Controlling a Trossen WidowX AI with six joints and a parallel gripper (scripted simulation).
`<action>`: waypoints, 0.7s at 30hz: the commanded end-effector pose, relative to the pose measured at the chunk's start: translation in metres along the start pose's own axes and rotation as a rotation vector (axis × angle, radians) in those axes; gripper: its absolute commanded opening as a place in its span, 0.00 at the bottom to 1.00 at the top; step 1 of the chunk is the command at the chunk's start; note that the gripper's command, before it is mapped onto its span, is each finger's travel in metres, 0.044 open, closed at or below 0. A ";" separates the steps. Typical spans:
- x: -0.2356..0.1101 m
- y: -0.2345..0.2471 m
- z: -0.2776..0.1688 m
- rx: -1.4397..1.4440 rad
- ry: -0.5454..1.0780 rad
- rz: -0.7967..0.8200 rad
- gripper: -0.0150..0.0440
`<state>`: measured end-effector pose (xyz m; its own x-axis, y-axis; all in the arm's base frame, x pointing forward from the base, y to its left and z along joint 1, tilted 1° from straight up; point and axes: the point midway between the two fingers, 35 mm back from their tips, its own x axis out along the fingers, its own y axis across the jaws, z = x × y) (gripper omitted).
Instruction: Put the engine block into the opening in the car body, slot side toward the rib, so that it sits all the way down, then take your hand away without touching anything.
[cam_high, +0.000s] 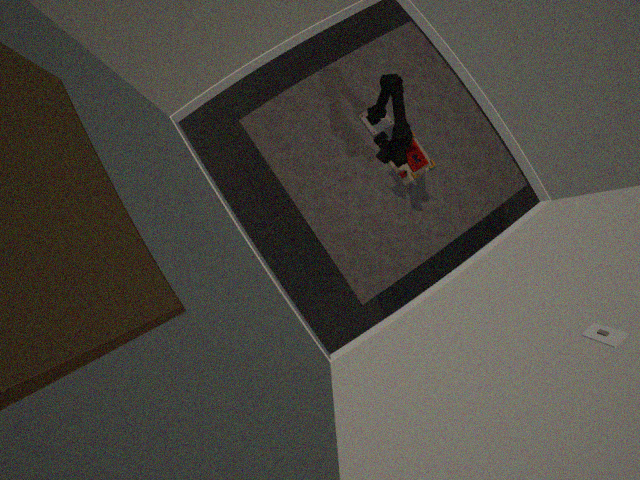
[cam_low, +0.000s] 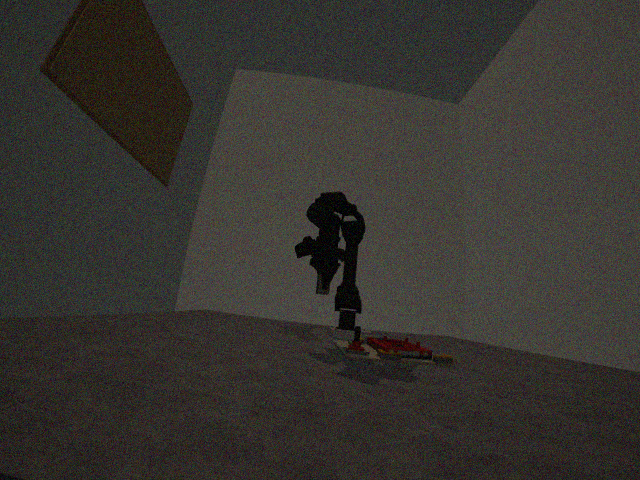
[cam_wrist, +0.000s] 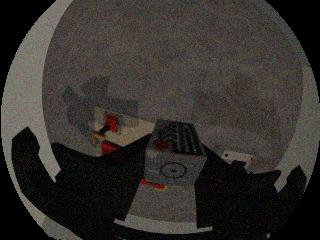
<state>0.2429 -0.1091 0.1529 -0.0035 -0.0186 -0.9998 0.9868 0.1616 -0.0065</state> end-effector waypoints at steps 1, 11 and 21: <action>0.000 0.000 -0.001 0.005 -0.004 0.008 0.25; 0.019 -0.001 -0.002 0.005 -0.027 0.008 0.25; 0.021 -0.002 -0.008 0.003 -0.203 -0.005 0.25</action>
<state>0.2400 -0.1047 0.1300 0.0059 -0.1503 -0.9886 0.9872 0.1584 -0.0181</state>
